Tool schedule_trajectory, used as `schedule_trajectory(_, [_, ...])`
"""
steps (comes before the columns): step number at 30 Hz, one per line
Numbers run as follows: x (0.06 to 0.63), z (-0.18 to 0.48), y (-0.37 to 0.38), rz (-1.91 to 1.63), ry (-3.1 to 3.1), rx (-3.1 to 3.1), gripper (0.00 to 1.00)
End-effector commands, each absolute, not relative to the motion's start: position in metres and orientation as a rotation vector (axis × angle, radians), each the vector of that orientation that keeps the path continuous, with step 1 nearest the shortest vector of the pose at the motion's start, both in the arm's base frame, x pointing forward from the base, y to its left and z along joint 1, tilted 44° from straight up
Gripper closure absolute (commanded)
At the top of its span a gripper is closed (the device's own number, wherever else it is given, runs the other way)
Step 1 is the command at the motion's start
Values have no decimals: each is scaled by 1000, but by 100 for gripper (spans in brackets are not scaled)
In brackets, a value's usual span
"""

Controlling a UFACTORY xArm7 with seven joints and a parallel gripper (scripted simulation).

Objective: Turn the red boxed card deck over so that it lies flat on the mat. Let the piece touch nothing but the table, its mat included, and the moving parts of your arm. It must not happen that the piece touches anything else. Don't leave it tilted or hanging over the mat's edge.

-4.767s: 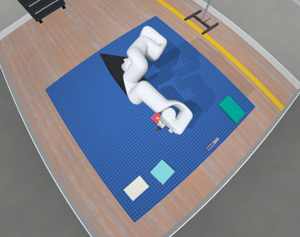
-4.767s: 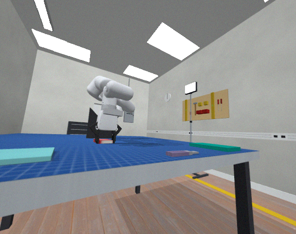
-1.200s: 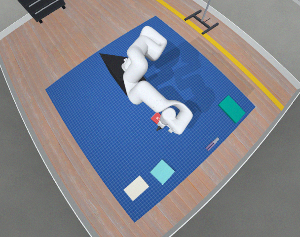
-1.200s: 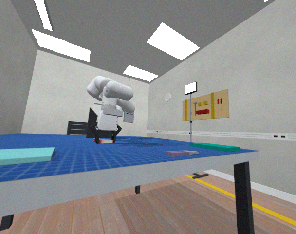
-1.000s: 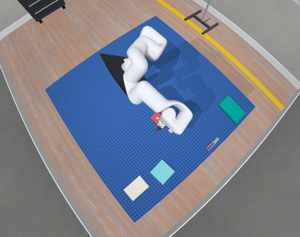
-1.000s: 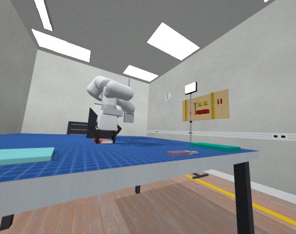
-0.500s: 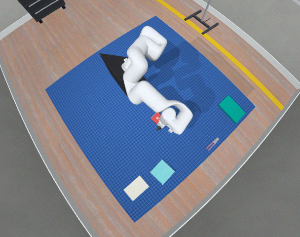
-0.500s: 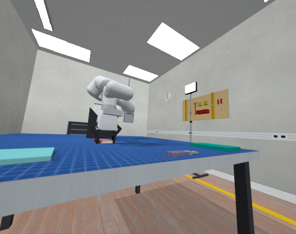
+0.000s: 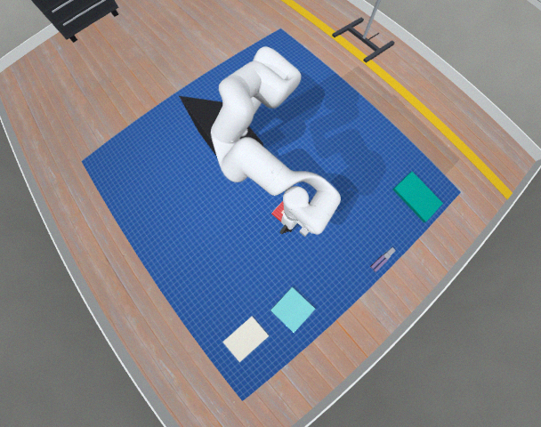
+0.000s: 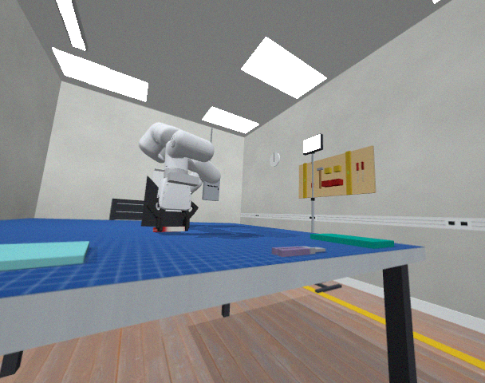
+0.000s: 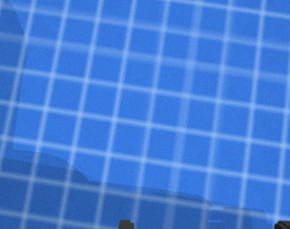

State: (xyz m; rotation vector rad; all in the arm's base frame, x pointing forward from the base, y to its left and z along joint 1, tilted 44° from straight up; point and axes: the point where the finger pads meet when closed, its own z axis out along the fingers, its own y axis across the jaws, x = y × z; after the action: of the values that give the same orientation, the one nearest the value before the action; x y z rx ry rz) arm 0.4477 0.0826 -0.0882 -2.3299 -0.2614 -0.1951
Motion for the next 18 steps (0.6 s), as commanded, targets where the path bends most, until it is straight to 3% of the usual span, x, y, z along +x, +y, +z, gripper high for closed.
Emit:
schedule_trajectory(1, [448, -85, 79, -238, -244, -2335, 16])
schedule_trajectory(18, [439, -71, 62, -526, -120, -2277, 16])
